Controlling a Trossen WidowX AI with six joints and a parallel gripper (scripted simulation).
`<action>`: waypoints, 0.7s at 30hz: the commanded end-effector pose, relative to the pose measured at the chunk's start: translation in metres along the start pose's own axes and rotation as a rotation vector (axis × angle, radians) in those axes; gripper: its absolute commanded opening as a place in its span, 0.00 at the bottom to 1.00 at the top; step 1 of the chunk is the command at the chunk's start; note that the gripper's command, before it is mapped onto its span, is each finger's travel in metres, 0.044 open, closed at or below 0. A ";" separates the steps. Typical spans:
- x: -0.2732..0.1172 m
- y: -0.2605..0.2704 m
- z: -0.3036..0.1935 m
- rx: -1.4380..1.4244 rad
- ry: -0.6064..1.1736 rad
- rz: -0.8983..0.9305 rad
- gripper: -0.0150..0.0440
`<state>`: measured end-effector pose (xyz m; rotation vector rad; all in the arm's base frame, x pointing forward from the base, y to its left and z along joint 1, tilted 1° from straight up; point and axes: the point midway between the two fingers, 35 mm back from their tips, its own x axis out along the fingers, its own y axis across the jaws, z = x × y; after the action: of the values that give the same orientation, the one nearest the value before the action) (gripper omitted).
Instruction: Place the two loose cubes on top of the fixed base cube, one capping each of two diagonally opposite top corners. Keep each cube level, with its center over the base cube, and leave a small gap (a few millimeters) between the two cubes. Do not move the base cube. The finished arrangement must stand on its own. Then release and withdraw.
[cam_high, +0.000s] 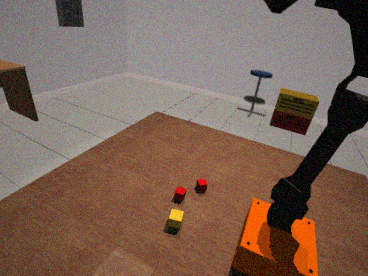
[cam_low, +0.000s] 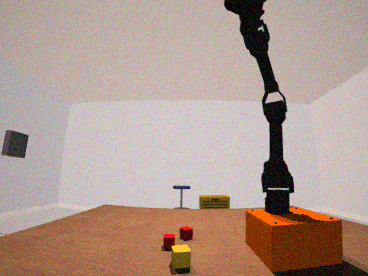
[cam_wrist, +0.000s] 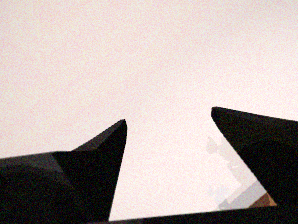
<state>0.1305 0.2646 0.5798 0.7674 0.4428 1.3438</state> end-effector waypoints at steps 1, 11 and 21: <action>0.000 -0.002 0.000 -0.001 -0.001 -0.006 0.89; 0.002 -0.121 0.025 -0.085 -0.050 -0.339 0.70; -0.025 -0.227 0.035 -0.220 0.000 -0.638 0.70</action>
<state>0.2875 0.2364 0.4590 0.4578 0.4666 0.8476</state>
